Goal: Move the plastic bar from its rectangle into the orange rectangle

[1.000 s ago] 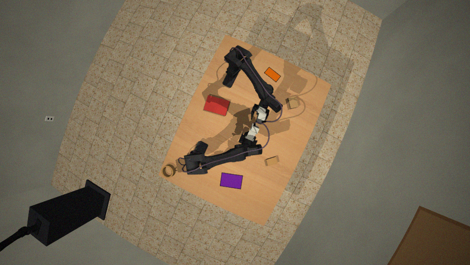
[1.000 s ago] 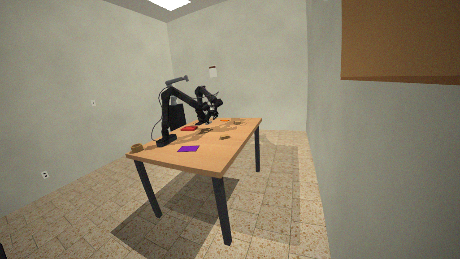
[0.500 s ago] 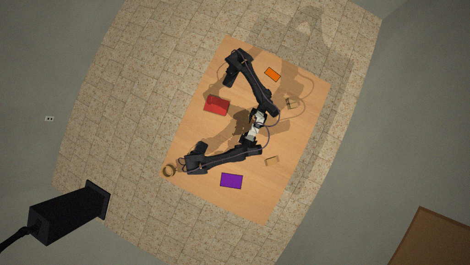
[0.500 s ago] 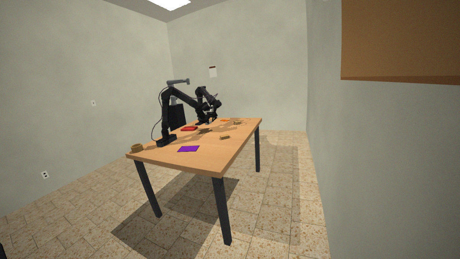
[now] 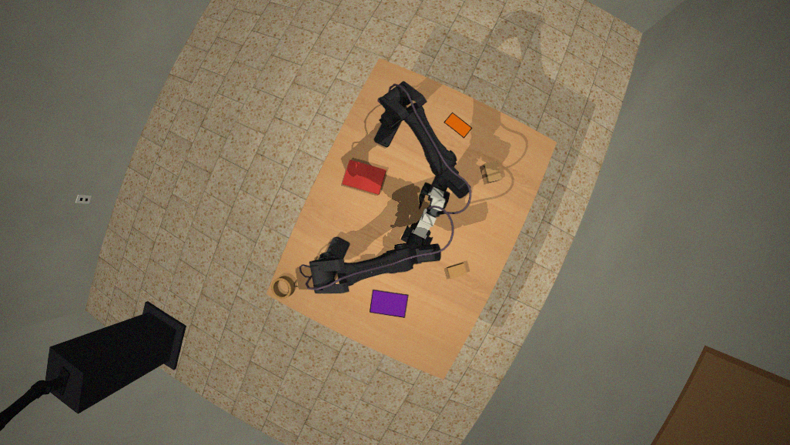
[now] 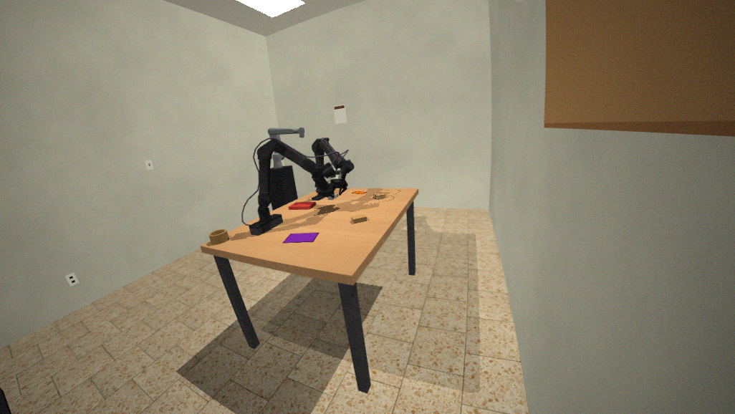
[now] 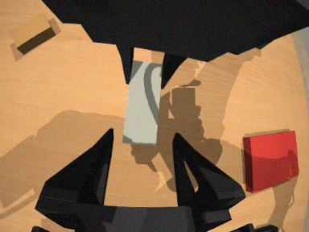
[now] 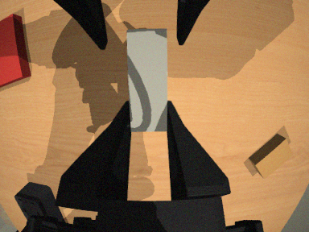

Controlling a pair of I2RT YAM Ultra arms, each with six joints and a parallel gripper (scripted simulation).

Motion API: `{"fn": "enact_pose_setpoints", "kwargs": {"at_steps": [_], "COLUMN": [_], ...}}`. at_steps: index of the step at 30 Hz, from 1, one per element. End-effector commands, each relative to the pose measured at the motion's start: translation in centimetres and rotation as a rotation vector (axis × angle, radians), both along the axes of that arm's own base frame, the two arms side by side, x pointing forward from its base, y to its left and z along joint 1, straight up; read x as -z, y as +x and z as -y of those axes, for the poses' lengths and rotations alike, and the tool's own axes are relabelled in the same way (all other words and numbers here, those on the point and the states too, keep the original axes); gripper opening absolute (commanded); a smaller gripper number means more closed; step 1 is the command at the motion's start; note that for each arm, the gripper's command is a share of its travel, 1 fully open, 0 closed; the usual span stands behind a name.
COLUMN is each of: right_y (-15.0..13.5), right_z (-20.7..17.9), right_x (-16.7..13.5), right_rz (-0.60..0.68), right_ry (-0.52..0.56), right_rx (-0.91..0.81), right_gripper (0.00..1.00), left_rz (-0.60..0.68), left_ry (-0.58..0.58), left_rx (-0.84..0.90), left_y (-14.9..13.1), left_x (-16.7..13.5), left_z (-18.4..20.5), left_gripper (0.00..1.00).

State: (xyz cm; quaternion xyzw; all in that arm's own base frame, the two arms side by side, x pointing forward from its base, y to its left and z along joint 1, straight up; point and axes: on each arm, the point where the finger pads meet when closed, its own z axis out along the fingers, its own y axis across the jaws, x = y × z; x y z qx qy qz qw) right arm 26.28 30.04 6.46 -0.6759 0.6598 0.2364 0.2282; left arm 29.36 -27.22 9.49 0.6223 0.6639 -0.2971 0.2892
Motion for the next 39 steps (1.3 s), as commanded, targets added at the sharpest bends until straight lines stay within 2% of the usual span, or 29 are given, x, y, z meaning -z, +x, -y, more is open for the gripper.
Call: {"fn": "enact_pose_setpoints", "kwargs": {"at_steps": [1, 5, 6, 7, 10, 11, 13, 25, 27, 29, 30, 31, 33, 36, 39], "right_y": [-0.25, -0.25, -0.25, -0.25, -0.25, -0.25, -0.25, -0.25, -0.25, -0.25, -0.25, -0.25, -0.25, -0.23, -0.2], "right_z": [-1.11, -1.11, -1.11, -1.11, -1.11, -1.11, -1.11, -1.11, -1.11, -1.11, -1.11, -1.11, -1.11, -0.96, -0.31], "right_x": [-1.01, -1.01, -1.01, -1.01, -1.01, -1.01, -1.01, -1.01, -1.01, -1.01, -1.01, -1.01, -1.01, -1.08, -1.79], "right_rz": [0.016, 0.016, 0.016, 0.016, 0.016, 0.016, 0.016, 0.016, 0.016, 0.016, 0.016, 0.016, 0.016, 0.016, 0.016], "right_ry": [0.034, 0.034, 0.034, 0.034, 0.034, 0.034, 0.034, 0.034, 0.034, 0.034, 0.034, 0.034, 0.034, 0.034, 0.033], "right_rx": [-0.032, -0.032, -0.032, -0.032, -0.032, -0.032, -0.032, -0.032, -0.032, -0.032, -0.032, -0.032, -0.032, -0.032, -0.032], "right_gripper": [0.25, 0.25, 0.25, 0.25, 0.25, 0.25, 0.25, 0.25, 0.25, 0.25, 0.25, 0.25, 0.25, 0.57, 0.57], "left_rz": [0.045, 0.045, 0.045, 0.045, 0.045, 0.045, 0.045, 0.045, 0.045, 0.045, 0.045, 0.045, 0.045, 0.045, 0.045], "left_ry": [-0.022, -0.022, -0.022, -0.022, -0.022, -0.022, -0.022, -0.022, -0.022, -0.022, -0.022, -0.022, -0.022, -0.022, -0.022], "left_rx": [0.012, 0.012, 0.012, 0.012, 0.012, 0.012, 0.012, 0.012, 0.012, 0.012, 0.012, 0.012, 0.012, 0.012, 0.012], "left_y": [0.68, 0.68, 0.68, 0.68, 0.68, 0.68, 0.68, 0.68, 0.68, 0.68, 0.68, 0.68, 0.68, 0.68, 0.68], "left_x": [-1.14, -1.14, -1.14, -1.14, -1.14, -1.14, -1.14, -1.14, -1.14, -1.14, -1.14, -1.14, -1.14, -1.14, -1.14], "left_z": [1.5, 1.5, 1.5, 1.5, 1.5, 1.5, 1.5, 1.5, 1.5, 1.5, 1.5, 1.5, 1.5, 1.5, 1.5], "left_gripper": [0.62, 0.62, 0.51, 0.47, 0.47, 0.42, 0.42, 0.25, 0.25, 0.03, 0.0, 0.0, 0.23, 0.24, 0.24]}}
